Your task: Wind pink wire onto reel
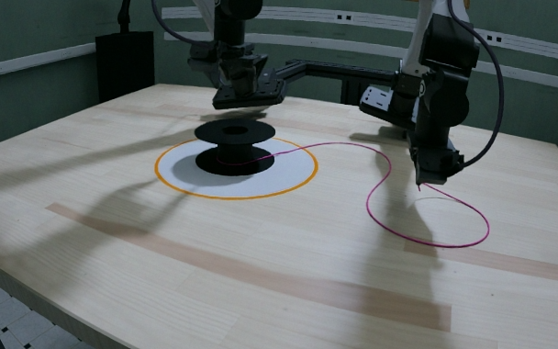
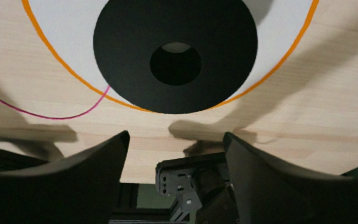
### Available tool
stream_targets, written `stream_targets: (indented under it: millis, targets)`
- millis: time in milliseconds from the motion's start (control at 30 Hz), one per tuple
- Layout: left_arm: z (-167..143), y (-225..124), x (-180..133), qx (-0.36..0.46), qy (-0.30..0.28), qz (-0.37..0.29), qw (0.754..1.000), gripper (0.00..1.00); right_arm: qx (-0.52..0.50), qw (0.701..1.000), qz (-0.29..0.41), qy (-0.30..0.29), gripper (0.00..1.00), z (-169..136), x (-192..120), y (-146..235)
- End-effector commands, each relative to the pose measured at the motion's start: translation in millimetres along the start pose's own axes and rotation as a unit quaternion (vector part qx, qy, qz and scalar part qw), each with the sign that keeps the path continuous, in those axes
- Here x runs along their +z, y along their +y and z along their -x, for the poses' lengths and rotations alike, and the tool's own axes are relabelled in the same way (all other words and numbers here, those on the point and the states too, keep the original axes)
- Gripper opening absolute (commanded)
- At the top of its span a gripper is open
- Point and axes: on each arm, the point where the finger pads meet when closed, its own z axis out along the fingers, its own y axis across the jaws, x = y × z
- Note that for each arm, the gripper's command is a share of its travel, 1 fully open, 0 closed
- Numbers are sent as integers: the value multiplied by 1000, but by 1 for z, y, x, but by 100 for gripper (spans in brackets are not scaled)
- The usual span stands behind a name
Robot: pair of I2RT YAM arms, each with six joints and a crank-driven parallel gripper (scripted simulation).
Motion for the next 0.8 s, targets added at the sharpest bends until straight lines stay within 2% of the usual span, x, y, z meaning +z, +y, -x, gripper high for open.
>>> stream_targets:
  millis: [0, 100, 300, 600, 667, 767]
  targets:
    - [5, -6, 0, -90, 1, -8, 996, 0, -7, 1000, 12, -13, 85, 7, -9, 5]
    - [6, -6, 0, -107, 1, -8, 994, 0, -8, 1000, 12, -13, 85, 7, -9, 5]
    - [5, -5, -1, -205, 2, -9, 979, 0, -8, 1000, 12, -13, 85, 6, -9, 5]
    - [2, -5, -4, -349, 4, -10, 937, 0, -8, 1000, 12, -13, 85, 6, 7, -9]
    - [2, -5, -4, -349, 4, -10, 937, 0, -8, 1000, 12, -13, 85, 6, 7, -9]
    - [2, -5, -7, -396, 5, -10, 918, 0, -8, 1000, 12, -13, 85, 6, 17, -18]
